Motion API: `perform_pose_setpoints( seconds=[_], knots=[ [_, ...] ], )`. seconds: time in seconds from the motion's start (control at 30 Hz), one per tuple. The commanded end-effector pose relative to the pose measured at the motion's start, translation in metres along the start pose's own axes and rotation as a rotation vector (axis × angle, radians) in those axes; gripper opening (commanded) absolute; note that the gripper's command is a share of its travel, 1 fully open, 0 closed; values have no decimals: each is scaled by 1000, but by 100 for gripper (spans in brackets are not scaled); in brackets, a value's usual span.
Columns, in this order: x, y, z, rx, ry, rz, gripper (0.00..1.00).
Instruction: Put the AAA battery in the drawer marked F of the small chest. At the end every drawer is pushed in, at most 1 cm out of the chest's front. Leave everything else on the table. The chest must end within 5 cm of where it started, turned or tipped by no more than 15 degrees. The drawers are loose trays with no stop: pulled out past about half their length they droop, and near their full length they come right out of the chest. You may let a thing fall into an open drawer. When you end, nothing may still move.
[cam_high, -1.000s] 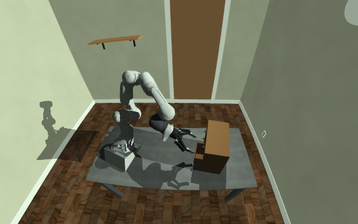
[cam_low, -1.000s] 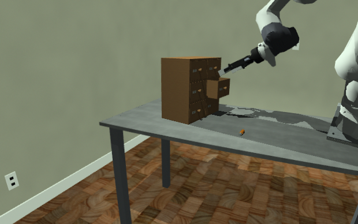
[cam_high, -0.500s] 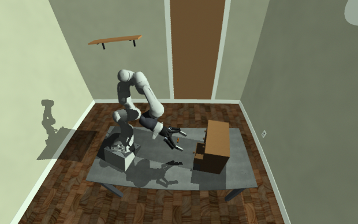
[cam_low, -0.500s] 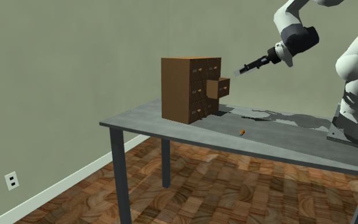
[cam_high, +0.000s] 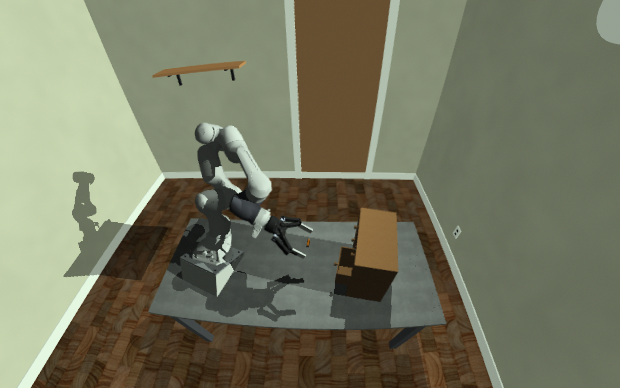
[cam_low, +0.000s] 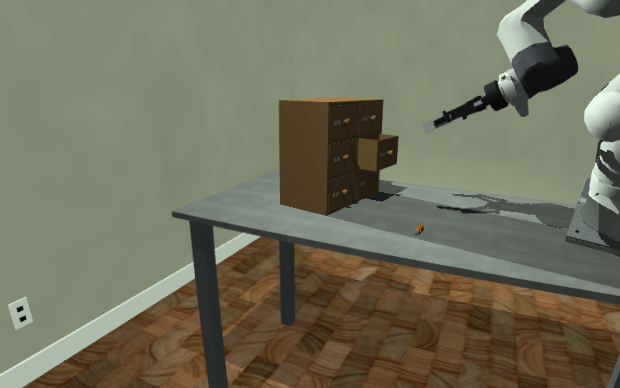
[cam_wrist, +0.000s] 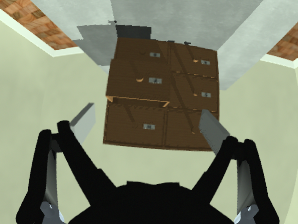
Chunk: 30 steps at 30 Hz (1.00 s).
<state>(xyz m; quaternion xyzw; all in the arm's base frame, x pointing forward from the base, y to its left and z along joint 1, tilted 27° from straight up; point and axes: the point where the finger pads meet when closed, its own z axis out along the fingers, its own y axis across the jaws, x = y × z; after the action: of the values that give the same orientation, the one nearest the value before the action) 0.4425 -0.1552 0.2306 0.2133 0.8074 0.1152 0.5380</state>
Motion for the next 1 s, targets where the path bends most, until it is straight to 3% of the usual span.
perform_pose_setpoints(
  seconds=[0.0,0.57,0.97],
  knots=[
    [2,2,-4,-7,7,36,100],
    [3,2,-7,-8,19,36,100],
    [-1,2,-10,-9,154,35,100]
  ],
)
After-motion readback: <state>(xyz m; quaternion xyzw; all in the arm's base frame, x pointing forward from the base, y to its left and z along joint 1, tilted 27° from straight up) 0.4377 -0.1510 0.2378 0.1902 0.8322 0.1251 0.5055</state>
